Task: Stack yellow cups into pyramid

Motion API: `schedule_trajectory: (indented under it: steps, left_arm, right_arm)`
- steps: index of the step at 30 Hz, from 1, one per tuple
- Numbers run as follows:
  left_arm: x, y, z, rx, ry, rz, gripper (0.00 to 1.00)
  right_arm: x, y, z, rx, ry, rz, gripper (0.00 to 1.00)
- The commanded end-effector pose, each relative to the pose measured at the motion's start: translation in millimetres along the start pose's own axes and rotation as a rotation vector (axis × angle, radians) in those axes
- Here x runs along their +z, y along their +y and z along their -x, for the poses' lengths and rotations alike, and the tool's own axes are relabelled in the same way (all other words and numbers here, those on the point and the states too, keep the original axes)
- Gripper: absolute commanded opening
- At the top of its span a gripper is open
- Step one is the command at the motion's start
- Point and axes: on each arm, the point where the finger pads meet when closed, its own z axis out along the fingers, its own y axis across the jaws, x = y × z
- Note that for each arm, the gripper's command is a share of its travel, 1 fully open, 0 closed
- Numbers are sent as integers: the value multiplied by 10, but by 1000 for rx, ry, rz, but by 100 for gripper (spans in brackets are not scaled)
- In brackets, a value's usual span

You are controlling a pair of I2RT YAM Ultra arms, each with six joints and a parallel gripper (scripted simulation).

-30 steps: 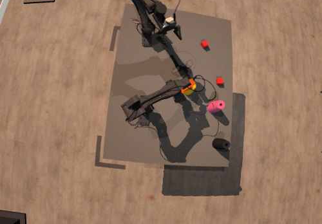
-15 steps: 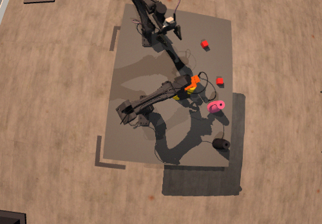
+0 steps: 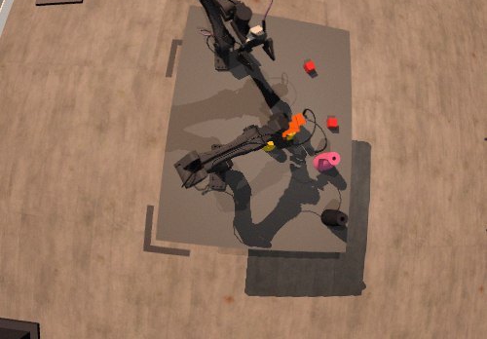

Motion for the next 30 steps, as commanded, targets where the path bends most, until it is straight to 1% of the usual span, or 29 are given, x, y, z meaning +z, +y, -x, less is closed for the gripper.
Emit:
schedule_trajectory:
  steps: [1,13,14,15,17,19,22,24,30]
  left_arm:
    - [-61,-23,74,-6,-39,-8,100]
    - [-61,-23,74,-6,-39,-8,100]
    - [-61,-23,74,-6,-39,-8,100]
    - [-61,-23,74,-6,-39,-8,100]
    - [-61,-23,74,-6,-39,-8,100]
    - [-61,-23,74,-6,-39,-8,100]
    - [-61,-23,74,-6,-39,-8,100]
    - [-61,-23,74,-6,-39,-8,100]
    - [-61,-23,74,-6,-39,-8,100]
  right_arm:
    - [-1,-8,20,19,-15,7,100]
    - [-10,6,61,8,-23,6,100]
    - [8,-17,-35,7,7,-2,89]
    - [-1,-20,-38,5,20,-6,82]
    - [0,-33,-82,0,65,-19,82]
    - [6,-77,-176,-17,155,-52,82]
    - [31,-83,-185,-31,272,-84,82]
    - [31,-83,-185,-31,272,-84,82]
    - [94,-73,-131,-56,419,-125,82]
